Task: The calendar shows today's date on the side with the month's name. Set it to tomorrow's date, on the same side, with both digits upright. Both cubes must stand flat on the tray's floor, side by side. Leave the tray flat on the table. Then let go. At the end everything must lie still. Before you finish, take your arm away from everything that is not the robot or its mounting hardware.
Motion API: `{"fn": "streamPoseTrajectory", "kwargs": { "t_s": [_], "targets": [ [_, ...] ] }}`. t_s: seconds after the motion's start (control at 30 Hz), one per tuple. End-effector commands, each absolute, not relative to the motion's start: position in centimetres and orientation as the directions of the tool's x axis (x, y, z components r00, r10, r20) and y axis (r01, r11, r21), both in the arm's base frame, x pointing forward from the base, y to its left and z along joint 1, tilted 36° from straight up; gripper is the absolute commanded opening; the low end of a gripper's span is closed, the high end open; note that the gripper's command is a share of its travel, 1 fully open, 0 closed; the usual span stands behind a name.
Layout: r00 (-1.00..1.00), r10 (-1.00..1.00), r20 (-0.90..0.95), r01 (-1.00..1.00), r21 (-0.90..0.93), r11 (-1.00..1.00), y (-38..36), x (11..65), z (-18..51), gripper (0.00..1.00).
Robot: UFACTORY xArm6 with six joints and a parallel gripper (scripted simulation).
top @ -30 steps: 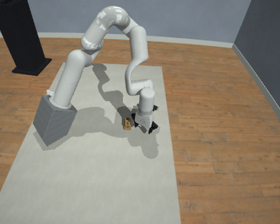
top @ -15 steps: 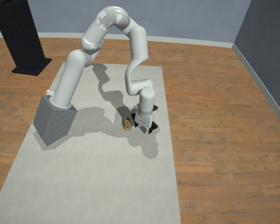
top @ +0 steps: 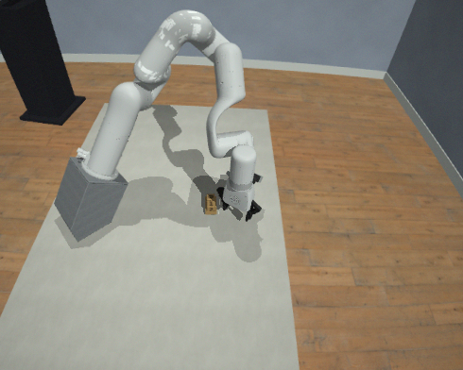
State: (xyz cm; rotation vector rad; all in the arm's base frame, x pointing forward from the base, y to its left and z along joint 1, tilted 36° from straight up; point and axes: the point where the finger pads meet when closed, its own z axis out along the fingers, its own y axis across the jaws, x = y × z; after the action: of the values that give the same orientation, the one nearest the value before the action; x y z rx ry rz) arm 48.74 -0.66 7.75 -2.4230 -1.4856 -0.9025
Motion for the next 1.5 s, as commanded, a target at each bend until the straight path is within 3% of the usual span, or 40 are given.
{"fn": "streamPoseTrajectory", "kwargs": {
  "t_s": [0.0,1.1,1.47],
  "targets": [
    [0.324,0.756,0.568,0.852,0.173,-0.495,-0.7,48.8,7.9,1.00],
    [0.325,0.756,0.568,0.851,0.173,-0.495,-1.5,48.0,9.4,1.00],
    [0.533,0.603,0.594,0.739,0.020,-0.674,-2.0,46.1,8.2,1.00]
  ]
}}
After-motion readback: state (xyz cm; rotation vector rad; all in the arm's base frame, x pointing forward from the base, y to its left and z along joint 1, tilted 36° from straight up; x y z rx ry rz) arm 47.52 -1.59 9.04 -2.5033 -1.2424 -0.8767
